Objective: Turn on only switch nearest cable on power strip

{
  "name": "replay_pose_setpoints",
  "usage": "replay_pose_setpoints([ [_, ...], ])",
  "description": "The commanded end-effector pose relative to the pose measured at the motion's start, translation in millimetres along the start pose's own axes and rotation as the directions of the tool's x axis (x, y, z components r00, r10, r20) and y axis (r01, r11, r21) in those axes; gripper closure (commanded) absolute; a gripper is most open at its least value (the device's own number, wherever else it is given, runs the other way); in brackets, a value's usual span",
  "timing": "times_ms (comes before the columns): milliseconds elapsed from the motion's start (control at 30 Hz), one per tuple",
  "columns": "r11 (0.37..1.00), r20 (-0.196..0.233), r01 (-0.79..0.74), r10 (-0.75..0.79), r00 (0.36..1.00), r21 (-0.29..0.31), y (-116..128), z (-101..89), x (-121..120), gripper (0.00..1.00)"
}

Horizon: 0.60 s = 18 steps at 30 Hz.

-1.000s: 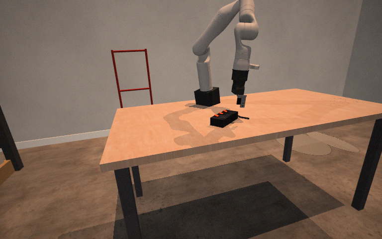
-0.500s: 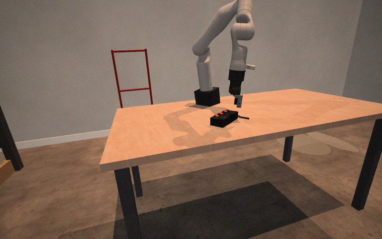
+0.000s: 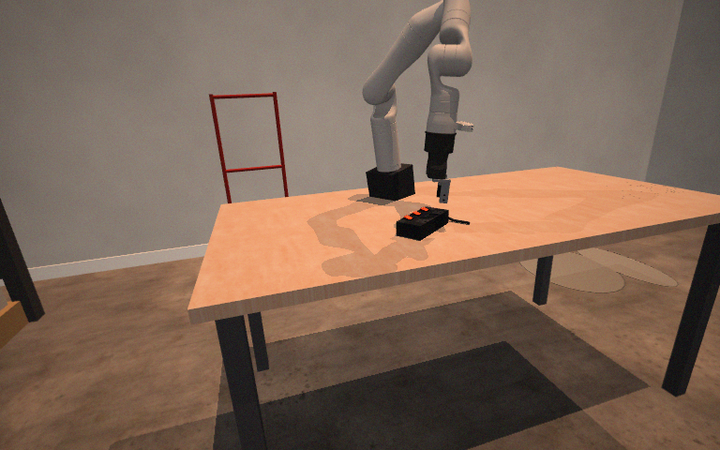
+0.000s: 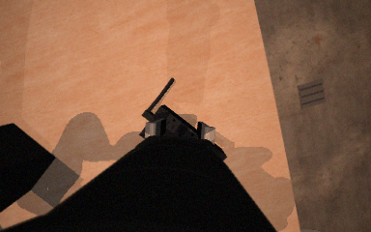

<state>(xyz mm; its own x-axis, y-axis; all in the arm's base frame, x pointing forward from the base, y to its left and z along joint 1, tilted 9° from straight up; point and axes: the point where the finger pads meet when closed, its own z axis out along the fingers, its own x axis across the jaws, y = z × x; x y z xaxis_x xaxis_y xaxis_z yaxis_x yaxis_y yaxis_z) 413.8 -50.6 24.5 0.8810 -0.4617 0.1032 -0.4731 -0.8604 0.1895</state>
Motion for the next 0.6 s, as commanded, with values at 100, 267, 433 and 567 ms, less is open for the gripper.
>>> replay_pose_setpoints([
  [100, 1.0, 0.001, -0.031, 0.031, 1.0, 0.003, 6.3, 0.1, 0.0, 0.0],
  [267, 0.998, 0.002, -0.057, 0.057, 0.998, 0.005, 11.1, 0.7, -0.3, 0.0],
  [433, 0.997, 0.002, -0.082, 0.082, 0.997, 0.006, 15.7, 1.2, -0.7, 0.0],
  [567, 0.997, 0.002, -0.082, 0.082, 0.997, 0.006, 15.7, 1.2, -0.7, 0.0],
])
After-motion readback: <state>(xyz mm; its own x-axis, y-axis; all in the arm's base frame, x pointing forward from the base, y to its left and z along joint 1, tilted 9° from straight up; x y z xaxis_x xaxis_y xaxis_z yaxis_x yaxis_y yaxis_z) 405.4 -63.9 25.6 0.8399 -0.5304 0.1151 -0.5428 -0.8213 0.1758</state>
